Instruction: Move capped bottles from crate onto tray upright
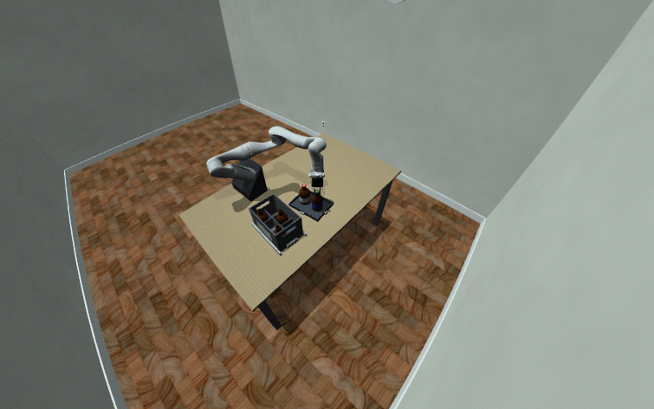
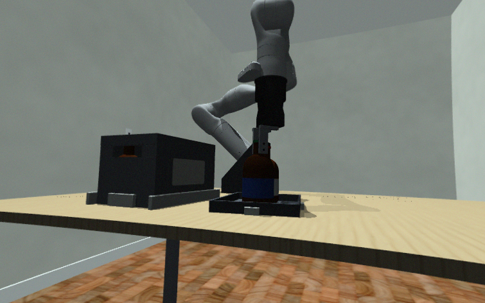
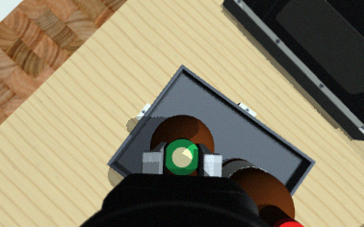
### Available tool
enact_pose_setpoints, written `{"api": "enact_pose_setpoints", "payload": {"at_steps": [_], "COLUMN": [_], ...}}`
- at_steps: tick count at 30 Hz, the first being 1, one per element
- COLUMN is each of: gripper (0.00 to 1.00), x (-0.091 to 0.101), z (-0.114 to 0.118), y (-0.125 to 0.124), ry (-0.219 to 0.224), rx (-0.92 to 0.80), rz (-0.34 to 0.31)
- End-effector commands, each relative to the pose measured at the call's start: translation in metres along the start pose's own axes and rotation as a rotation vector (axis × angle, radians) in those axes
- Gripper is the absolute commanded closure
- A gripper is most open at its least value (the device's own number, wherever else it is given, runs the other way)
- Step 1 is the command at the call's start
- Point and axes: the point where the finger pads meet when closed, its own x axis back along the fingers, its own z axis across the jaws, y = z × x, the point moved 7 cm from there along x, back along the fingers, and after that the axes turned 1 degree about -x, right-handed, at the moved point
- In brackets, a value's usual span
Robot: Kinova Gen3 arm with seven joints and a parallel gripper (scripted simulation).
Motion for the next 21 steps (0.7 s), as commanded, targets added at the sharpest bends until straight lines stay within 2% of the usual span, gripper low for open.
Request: {"api": "enact_pose_setpoints", "payload": {"at_steps": [1,8,9,21], "gripper": [1.00,1.00,0.00,0.00], "x": [-0.0010,-0.0024,0.0012,0.0012], "z": [-0.0030,-0.0043,-0.0007,-0.0007], "y": [0.0009,0.0014,0.0000,0.0000], "ry": [-0.007,-0.010,-0.003,-0.003], "rx": [0.003,0.004,0.001,0.001], "rz": [-0.002,-0.003,0.000,0.000]}}
